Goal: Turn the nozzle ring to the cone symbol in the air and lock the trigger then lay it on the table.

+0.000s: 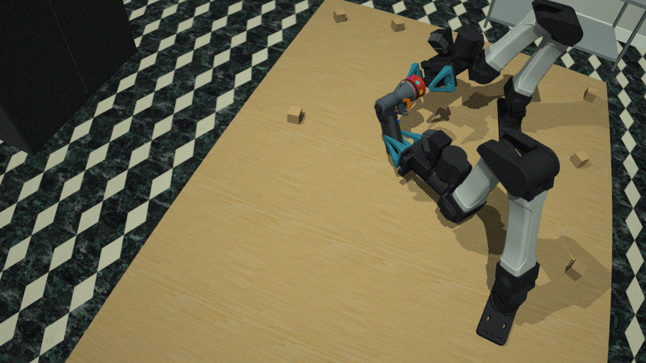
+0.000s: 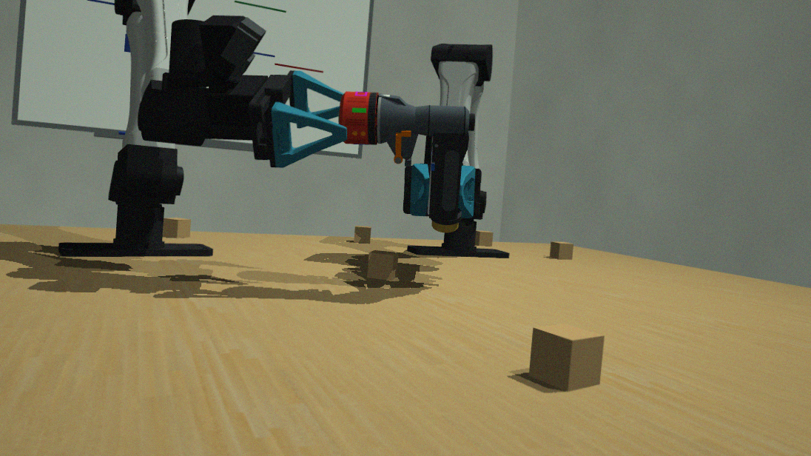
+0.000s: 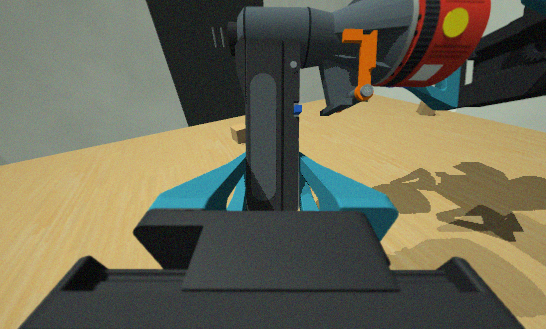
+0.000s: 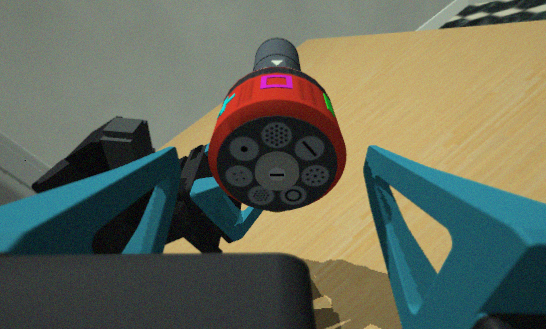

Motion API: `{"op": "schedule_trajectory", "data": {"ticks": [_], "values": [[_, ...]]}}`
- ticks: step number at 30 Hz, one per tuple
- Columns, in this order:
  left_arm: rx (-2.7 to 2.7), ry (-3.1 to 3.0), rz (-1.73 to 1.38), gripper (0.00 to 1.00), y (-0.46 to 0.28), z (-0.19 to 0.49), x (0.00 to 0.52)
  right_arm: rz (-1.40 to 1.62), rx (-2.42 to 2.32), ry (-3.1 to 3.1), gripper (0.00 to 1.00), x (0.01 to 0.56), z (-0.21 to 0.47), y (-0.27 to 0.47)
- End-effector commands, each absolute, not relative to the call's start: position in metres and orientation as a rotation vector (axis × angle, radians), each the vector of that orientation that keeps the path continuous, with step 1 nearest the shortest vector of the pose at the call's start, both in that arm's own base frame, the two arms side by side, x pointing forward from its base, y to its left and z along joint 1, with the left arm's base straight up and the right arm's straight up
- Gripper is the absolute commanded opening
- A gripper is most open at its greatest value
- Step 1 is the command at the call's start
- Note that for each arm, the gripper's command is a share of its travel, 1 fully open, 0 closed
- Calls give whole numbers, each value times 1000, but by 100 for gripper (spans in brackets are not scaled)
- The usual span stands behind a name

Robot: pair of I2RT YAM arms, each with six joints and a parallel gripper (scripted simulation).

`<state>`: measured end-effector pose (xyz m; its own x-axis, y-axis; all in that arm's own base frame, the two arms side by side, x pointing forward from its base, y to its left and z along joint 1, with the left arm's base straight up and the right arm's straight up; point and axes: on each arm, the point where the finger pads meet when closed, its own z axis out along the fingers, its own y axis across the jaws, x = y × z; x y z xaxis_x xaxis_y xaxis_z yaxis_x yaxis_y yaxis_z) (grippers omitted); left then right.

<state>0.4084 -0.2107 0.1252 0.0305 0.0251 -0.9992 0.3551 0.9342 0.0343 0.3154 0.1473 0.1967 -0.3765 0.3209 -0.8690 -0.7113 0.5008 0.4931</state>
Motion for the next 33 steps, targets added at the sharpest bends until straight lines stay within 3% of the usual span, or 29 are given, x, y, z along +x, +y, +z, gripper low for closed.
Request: {"op": "schedule_trajectory", "data": {"ticks": [1, 19, 20, 33], "values": [[233, 1347, -301, 36, -209, 185, 415, 1115, -343, 1593, 87, 321, 202, 147], [233, 1347, -301, 36, -209, 185, 415, 1112, -347, 1586, 87, 337, 206, 163], [233, 1347, -301, 36, -209, 185, 415, 1108, -340, 1590, 0, 336, 205, 161], [233, 1347, -303, 36, -211, 184, 414, 1113, -334, 1602, 0, 334, 200, 161]]}}
